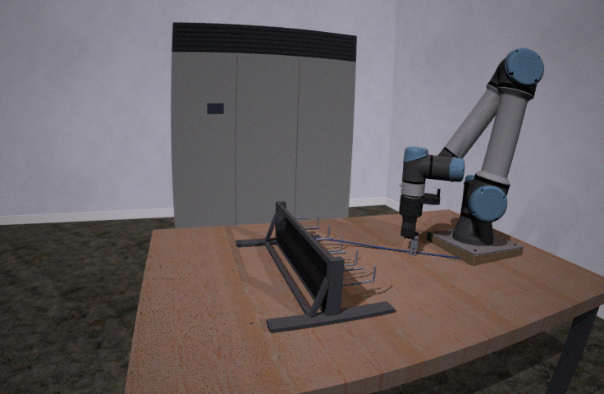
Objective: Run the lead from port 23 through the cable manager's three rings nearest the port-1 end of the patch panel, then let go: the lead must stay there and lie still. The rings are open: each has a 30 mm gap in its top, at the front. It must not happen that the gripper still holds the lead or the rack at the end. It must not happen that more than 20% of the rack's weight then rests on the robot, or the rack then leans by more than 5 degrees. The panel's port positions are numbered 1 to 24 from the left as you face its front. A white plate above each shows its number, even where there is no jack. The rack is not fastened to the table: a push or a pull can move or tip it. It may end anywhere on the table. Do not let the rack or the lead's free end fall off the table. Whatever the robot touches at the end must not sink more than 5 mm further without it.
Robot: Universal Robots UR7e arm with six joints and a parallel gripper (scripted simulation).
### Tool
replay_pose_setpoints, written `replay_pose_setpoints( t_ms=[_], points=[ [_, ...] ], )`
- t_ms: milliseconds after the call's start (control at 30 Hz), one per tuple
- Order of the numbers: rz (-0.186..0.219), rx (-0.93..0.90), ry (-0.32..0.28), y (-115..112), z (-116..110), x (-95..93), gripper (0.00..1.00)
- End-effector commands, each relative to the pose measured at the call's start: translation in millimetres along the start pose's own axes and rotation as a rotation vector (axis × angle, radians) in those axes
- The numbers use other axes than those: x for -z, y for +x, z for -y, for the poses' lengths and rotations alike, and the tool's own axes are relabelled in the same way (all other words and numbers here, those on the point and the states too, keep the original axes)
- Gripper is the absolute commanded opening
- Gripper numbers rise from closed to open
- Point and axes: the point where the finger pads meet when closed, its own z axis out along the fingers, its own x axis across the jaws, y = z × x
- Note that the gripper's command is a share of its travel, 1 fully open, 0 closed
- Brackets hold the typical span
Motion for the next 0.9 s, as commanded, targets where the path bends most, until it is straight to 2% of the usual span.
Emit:
replay_pose_setpoints(
  t_ms=[0, 833, 867],
  points=[
    [0.000, 0.000, -0.001, 0.0, -0.4, 0.2, 0.67],
    [0.000, 0.000, -0.001, 0.0, -0.4, 0.2, 0.67],
    [0.000, 0.000, -0.001, 0.0, -0.4, 0.2, 0.00]
  ],
)
